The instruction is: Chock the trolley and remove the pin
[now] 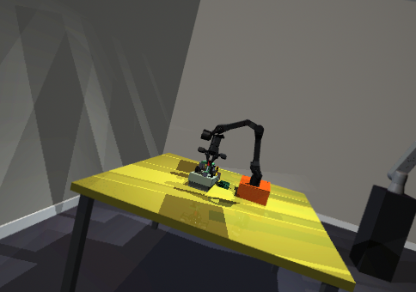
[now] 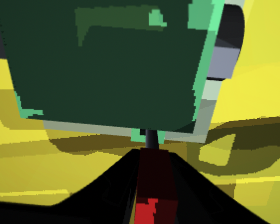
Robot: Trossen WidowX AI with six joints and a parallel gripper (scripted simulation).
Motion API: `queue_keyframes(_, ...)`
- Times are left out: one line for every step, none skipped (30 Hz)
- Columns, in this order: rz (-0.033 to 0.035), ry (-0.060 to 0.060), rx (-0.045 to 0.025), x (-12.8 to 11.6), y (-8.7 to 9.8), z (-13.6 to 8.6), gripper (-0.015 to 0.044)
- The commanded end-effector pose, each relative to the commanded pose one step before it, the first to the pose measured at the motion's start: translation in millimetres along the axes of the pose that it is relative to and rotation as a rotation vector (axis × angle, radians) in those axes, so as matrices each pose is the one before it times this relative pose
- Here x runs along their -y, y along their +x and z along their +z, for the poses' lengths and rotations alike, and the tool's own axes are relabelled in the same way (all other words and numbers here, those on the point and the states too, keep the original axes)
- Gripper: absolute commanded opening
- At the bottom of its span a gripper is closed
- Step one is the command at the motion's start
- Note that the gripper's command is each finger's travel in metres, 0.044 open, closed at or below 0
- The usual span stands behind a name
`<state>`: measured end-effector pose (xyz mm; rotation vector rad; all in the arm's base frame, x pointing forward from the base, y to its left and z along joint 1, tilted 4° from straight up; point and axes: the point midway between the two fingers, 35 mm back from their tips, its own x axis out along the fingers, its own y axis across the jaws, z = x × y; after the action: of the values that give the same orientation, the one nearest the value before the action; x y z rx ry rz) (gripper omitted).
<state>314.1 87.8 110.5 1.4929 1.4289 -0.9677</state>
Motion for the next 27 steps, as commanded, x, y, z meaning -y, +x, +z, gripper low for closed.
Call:
queue_keyframes(0.00194,-0.0059,-0.00651,-0.54,-4.7,-1.84,0.0)
queue_keyframes(0.0,0.0,0.00001,-0.02,-0.71,-0.11,0.0)
queue_keyframes(0.0,0.0,0.00001,-0.02,-0.69,-0.12,0.0)
queue_keyframes(0.0,0.0,0.00001,-0.02,-0.75,-0.14,0.0)
queue_keyframes(0.0,0.0,0.00001,-0.03,-0.79,-0.16,0.0)
queue_keyframes(0.0,0.0,0.00001,-0.03,-0.8,-0.18,0.0)
queue_keyframes(0.0,0.0,0.00001,-0.04,-0.77,-0.19,0.0)
queue_keyframes(0.0,0.0,0.00001,-0.04,-0.75,-0.2,0.0)
queue_keyframes(0.0,0.0,0.0,-0.02,-0.74,-0.22,0.0)
queue_keyframes(0.0,0.0,0.0,-0.02,-0.74,-0.25,0.0)
queue_keyframes(0.0,0.0,0.0,-0.05,-0.75,-0.29,0.0)
queue_keyframes(0.00001,0.0,0.0,-0.08,-0.77,-0.32,0.0)
queue_keyframes(0.00001,0.0,0.0,-0.09,-0.77,-0.33,0.0)
queue_keyframes(0.00001,0.0,0.0,-0.1,-0.76,-0.33,0.0)
queue_keyframes(0.00001,0.0,0.0,-0.11,-0.75,-0.34,0.0)
queue_keyframes(0.00001,0.0,-0.00001,-0.12,-0.73,-0.35,0.0)
queue_keyframes(0.00001,0.0,-0.00001,-0.13,-0.72,-0.36,0.0)
queue_keyframes(0.00001,0.0,-0.00001,-0.14,-0.71,-0.37,0.0)
queue_keyframes(0.00001,0.0,-0.00001,-0.16,-0.7,-0.39,0.0)
queue_keyframes(0.00001,0.0,-0.00001,-0.17,-0.68,-0.41,0.0)
queue_keyframes(0.0,0.0,-0.00004,0.04,0.26,-0.6,0.0)
queue_keyframes(0.0,0.0,-0.00014,0.13,0.79,-1.8,0.0)
queue_keyframes(0.00001,0.0,-0.00022,0.05,0.69,-2.68,0.0)
queue_keyframes(0.00001,0.0,-0.00023,0.06,0.64,-2.48,0.0)
queue_keyframes(0.00002,0.0,-0.00018,-0.11,0.16,-2.15,0.0)
queue_keyframes(0.00001,0.0,-0.00007,-0.03,0.06,-0.76,0.0)
queue_keyframes(0.0,0.0,-0.00011,0.07,0.16,-1.29,0.0)
